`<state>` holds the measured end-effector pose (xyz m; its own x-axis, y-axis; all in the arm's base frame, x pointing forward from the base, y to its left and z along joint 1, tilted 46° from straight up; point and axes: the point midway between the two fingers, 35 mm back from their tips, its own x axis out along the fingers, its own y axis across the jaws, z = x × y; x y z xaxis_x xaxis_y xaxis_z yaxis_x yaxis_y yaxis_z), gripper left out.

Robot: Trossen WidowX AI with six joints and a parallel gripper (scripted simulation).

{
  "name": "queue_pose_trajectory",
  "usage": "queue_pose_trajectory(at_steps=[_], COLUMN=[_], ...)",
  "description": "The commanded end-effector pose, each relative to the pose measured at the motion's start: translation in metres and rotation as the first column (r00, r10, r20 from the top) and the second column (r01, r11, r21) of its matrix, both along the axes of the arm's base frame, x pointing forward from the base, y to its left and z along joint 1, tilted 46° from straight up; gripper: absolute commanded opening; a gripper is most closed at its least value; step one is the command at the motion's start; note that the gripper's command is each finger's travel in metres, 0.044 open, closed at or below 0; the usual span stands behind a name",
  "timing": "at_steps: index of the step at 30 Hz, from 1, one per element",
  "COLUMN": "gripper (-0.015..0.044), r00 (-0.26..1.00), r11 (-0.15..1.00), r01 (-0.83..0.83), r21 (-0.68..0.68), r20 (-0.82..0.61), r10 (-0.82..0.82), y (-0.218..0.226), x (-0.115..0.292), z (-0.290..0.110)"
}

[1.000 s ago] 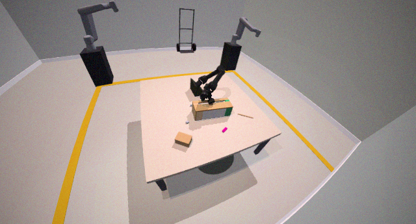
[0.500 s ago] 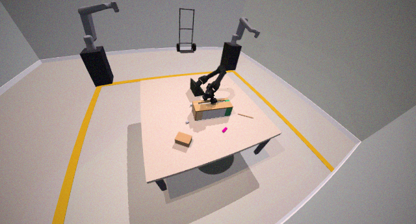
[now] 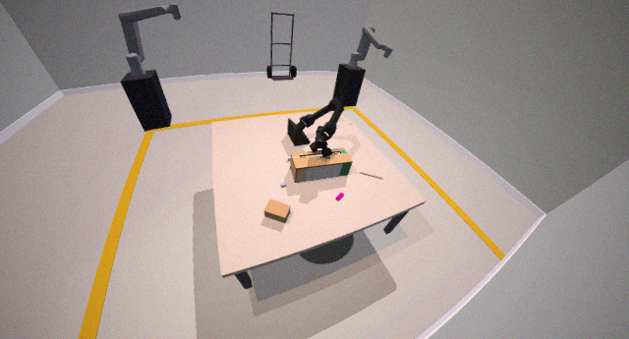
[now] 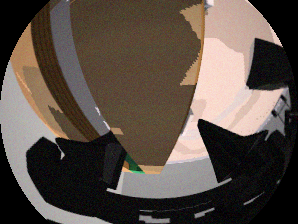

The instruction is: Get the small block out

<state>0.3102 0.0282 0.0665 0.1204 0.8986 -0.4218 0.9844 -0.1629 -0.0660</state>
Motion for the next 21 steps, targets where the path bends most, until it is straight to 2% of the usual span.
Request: queue_pose_trajectory(at_steps=[1,21], gripper=[0.0400,0.0400], r00=[1.000,1.000], r11=[1.000,1.000], r01=[0.000,0.000], r21=[0.003,0.003], r20=[0.000,0.000], r10=[0.000,0.000], y=[0.007,0.018], x=[0.001,0.004], z=[0.007,0.018])
